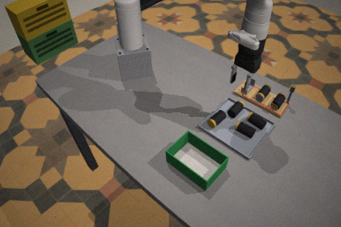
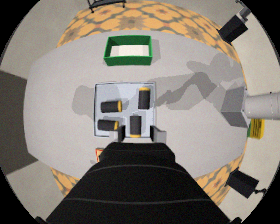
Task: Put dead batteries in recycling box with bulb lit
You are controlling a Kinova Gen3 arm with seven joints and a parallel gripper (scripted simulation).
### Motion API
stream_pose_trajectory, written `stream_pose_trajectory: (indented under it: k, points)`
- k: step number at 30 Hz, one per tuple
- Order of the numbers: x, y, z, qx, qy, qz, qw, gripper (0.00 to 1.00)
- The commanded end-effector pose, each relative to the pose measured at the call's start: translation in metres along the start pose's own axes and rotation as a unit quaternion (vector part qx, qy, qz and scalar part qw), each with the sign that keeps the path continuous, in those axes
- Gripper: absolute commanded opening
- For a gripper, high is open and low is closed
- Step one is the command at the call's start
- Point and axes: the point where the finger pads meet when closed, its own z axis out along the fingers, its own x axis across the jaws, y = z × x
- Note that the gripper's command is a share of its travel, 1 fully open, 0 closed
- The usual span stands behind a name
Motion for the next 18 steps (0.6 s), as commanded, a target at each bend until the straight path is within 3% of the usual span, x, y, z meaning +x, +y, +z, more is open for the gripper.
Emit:
stream_pose_trajectory:
  k: [1,10,18]
  points:
    - [-0.005,0.006,-0.010,-0.005,-0.009,-0.004,1.000,0.90]
    - [-0.008,0.006,-0.010,-0.005,-0.009,-0.004,1.000,0.90]
    - [-0.040,0.006,-0.011,-0.005,-0.009,-0.004,1.000,0.90]
